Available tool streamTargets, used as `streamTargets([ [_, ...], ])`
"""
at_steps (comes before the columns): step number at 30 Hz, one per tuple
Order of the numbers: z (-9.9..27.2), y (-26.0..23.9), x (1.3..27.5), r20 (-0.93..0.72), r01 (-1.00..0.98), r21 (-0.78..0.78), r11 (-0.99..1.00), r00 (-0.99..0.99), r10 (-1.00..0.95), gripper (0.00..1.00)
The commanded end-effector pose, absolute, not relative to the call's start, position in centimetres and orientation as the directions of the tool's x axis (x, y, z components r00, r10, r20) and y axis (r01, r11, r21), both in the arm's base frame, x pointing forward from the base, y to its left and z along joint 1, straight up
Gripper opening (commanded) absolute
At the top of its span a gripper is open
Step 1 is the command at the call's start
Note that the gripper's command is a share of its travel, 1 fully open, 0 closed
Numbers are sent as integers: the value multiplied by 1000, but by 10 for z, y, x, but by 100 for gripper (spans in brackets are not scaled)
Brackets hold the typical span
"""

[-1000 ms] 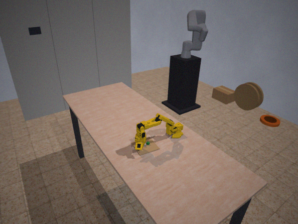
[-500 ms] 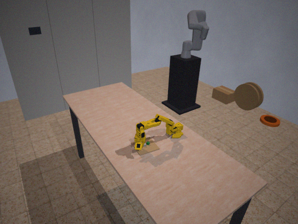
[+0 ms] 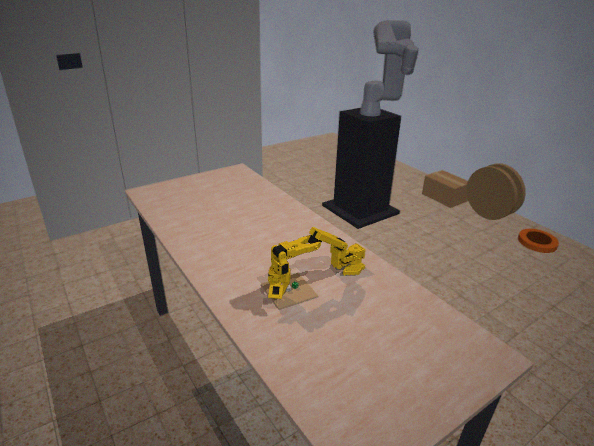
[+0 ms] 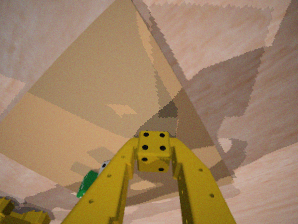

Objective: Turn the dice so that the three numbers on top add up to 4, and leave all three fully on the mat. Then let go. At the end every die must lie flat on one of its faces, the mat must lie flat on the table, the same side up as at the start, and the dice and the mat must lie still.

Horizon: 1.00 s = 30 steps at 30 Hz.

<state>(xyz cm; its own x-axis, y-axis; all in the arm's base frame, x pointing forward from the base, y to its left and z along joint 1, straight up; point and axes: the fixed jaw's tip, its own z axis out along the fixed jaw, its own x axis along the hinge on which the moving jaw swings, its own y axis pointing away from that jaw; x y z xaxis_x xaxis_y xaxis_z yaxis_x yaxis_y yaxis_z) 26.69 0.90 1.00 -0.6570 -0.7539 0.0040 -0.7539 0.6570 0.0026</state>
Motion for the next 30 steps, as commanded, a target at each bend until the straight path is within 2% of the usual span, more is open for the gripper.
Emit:
streamTargets([
  [1, 20, 8, 273, -28, -757, -31, 653, -653, -757, 0],
  [11, 25, 8, 273, -35, -756, -40, 653, -653, -757, 0],
  [30, 67, 10, 272, -110, -745, -122, 656, -646, -755, 0],
])
